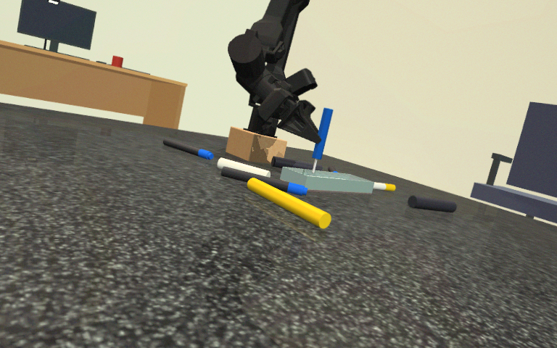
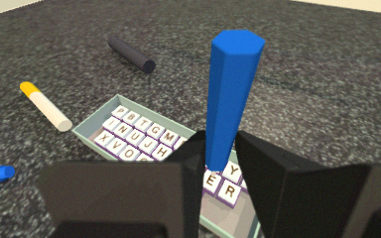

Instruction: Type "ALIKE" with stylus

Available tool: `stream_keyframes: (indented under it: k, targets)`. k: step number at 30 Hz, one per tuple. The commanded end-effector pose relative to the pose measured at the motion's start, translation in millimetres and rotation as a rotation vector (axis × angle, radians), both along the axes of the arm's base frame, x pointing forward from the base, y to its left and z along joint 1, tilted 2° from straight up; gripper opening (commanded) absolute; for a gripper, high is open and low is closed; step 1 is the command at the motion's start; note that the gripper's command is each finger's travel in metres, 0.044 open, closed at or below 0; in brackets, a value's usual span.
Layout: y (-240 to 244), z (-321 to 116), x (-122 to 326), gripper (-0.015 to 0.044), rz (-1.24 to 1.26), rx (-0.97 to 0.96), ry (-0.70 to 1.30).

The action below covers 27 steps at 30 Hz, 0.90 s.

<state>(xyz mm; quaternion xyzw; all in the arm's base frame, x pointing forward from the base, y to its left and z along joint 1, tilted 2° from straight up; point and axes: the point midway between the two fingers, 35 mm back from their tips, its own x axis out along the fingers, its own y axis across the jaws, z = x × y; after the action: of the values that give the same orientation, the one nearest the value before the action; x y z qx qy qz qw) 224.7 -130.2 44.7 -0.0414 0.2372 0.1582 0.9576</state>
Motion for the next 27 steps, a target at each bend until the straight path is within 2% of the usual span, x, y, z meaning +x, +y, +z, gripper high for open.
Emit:
stream_keyframes:
  k: [1, 27]
  targets:
    - [1.9, -3.4, -0.5, 0.0081, 0.001, 0.008, 0.001]
    - [2.1, -12.6, -0.3, 0.0081, 0.001, 0.009, 0.001]
